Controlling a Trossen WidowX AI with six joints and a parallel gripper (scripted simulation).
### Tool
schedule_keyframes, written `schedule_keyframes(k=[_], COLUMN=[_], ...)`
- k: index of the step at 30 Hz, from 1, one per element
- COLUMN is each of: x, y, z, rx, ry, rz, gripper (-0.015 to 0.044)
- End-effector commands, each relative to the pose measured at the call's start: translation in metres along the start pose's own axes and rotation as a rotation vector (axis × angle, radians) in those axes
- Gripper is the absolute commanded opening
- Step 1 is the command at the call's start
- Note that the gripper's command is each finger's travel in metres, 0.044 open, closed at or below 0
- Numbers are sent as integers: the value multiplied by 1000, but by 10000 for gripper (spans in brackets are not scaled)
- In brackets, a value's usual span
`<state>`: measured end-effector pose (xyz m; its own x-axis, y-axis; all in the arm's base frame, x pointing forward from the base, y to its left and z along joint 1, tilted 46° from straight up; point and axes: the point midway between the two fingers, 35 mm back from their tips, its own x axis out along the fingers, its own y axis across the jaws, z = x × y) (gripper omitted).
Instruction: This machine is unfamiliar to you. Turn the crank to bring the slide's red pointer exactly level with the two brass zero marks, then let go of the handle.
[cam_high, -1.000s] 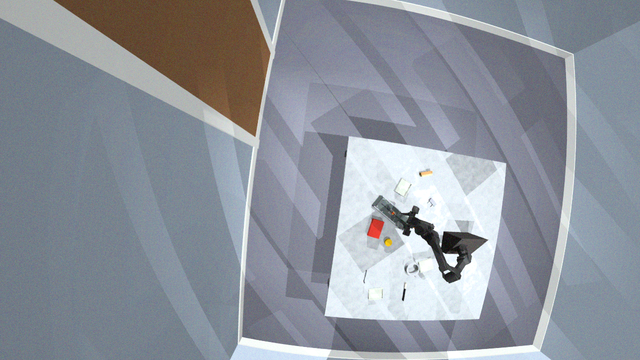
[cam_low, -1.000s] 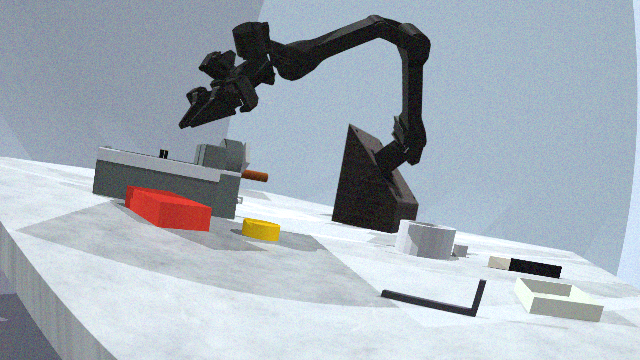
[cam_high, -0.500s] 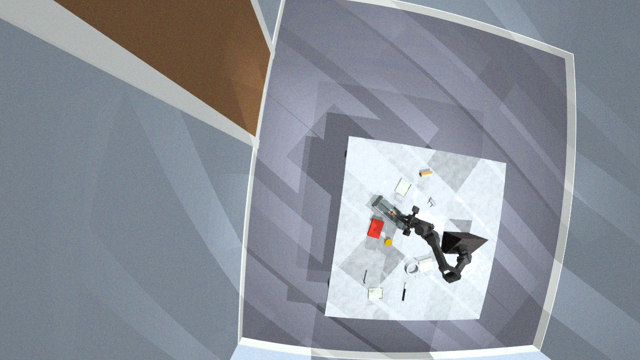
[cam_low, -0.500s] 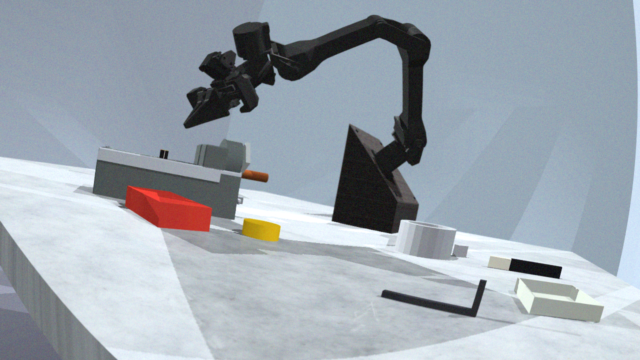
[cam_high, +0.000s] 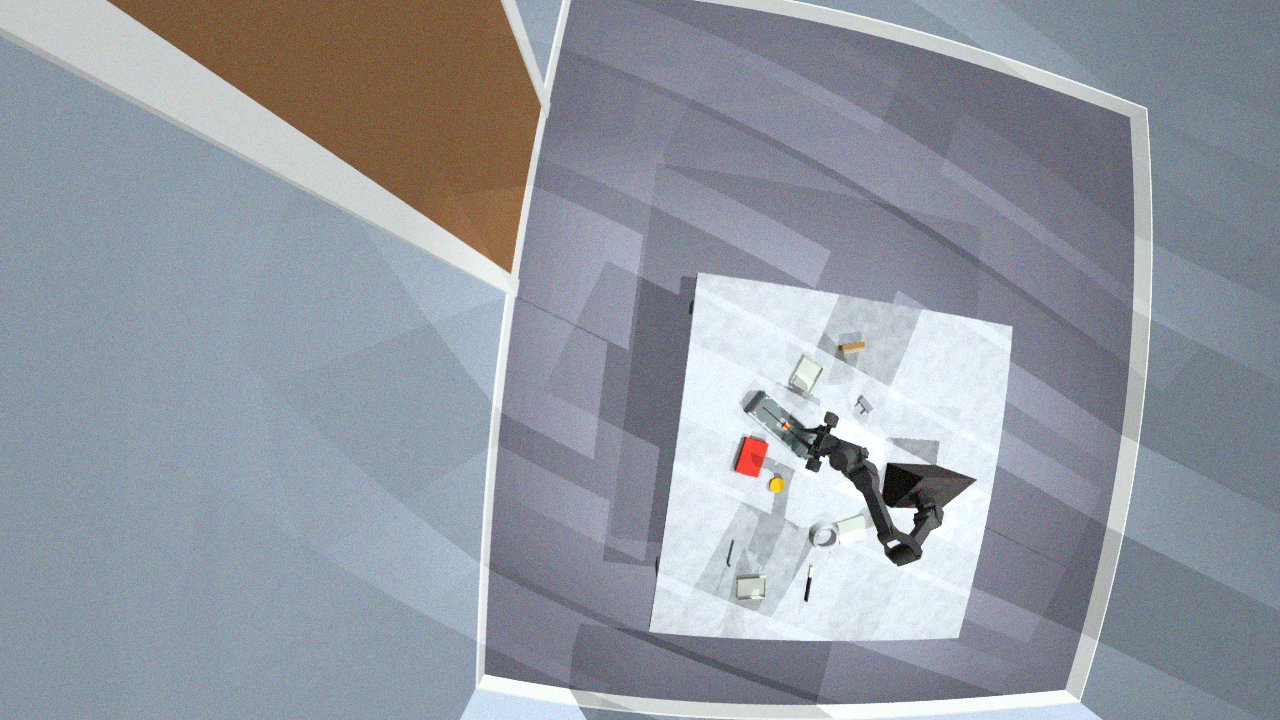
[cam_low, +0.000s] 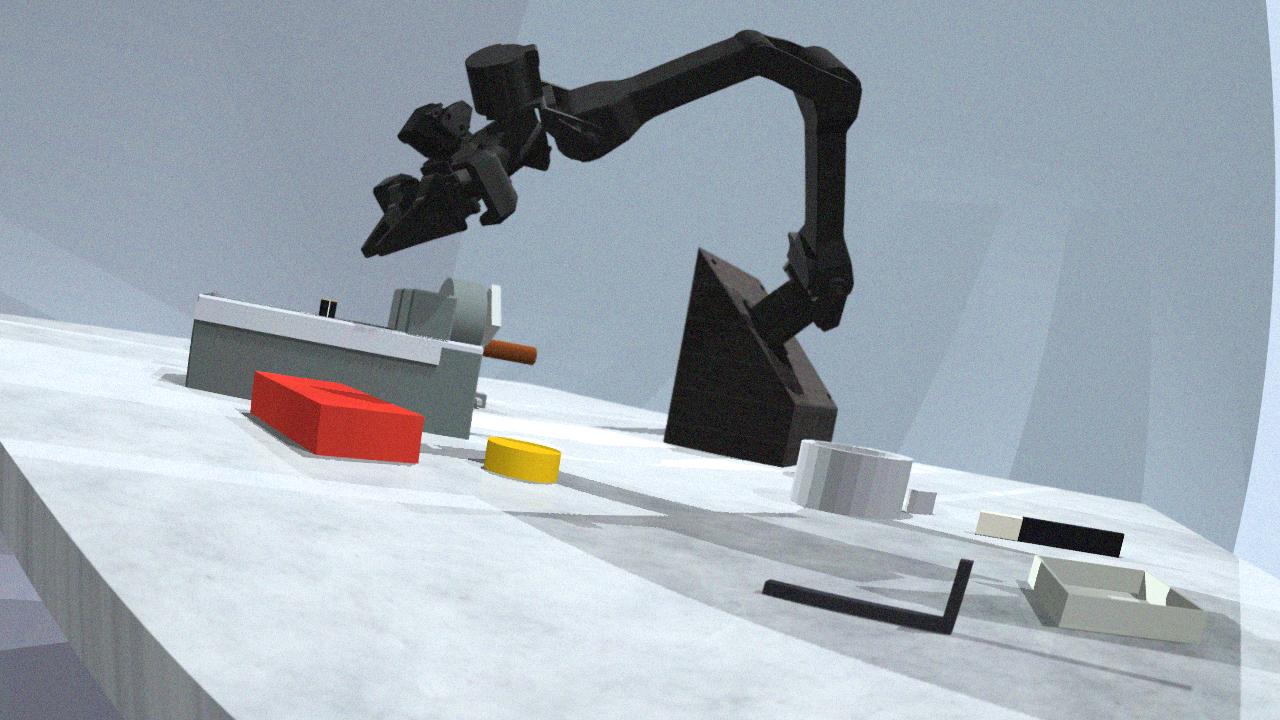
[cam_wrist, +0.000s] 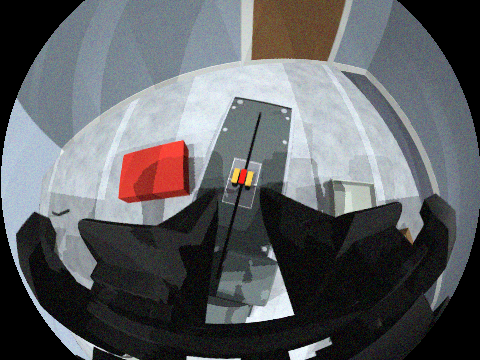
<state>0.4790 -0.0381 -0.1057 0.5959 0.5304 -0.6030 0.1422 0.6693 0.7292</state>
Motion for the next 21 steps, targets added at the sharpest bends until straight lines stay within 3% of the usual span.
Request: schedule_keyframes(k=[1, 9, 11, 21], x=[0, 0, 0, 0], y=[0, 0, 0, 0], z=[0, 0, 0, 0], rx=[0, 0, 0, 0], ry=[0, 0, 0, 0], rz=[-1, -1, -1, -1], gripper=[210, 420, 440, 177])
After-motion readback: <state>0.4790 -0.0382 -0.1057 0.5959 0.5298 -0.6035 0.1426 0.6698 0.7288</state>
